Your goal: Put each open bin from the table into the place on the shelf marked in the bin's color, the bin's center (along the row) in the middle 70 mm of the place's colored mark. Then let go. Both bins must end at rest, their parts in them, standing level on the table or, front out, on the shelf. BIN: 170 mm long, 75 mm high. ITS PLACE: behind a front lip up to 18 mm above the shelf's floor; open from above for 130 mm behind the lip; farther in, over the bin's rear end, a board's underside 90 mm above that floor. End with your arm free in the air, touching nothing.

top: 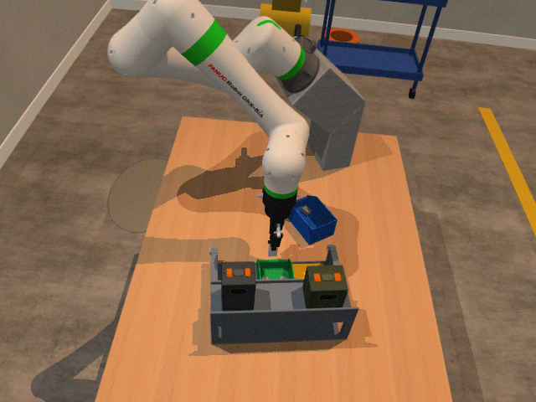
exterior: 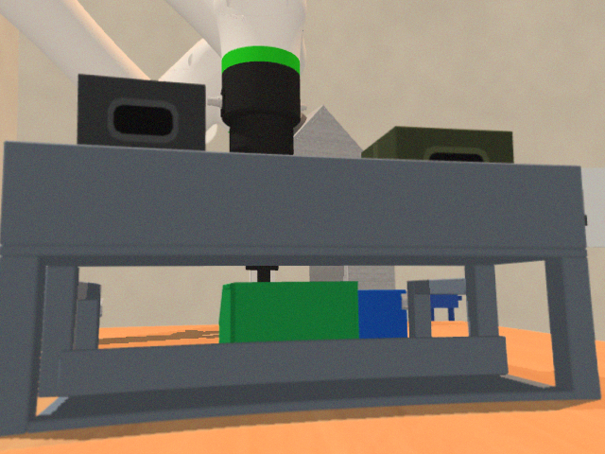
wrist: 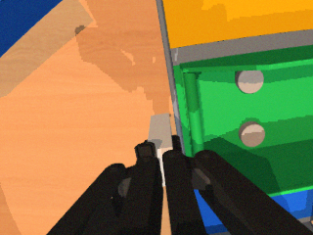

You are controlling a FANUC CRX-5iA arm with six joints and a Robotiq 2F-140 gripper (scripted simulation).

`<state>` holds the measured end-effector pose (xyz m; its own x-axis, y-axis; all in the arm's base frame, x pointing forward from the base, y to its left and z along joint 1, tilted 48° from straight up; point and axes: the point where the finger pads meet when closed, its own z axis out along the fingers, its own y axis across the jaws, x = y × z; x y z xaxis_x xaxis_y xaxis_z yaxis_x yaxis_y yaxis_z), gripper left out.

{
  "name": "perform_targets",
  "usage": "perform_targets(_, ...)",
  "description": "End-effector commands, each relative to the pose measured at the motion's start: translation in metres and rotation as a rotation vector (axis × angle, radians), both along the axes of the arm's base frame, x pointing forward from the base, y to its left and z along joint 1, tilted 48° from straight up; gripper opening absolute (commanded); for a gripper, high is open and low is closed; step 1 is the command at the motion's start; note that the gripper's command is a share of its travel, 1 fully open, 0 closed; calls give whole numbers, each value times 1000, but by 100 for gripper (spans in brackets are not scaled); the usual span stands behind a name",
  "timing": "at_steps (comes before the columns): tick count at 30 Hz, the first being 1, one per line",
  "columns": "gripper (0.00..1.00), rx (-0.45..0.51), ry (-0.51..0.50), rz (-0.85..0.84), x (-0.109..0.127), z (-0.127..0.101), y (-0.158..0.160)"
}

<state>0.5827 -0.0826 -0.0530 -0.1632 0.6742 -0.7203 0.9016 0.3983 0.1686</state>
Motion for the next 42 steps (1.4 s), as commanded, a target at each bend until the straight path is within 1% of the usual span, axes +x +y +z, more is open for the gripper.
perform_targets(1, 0, 0, 0, 0, -3, 1, 1)
perform_targets(16, 0, 0, 0, 0, -6, 4, 3)
perform_targets(23, 0, 0, 0, 0, -11, 12, 10)
perform_targets(35, 0, 0, 0, 0, -27, 38, 34)
perform_targets(42, 0, 0, 0, 0, -29, 42, 38)
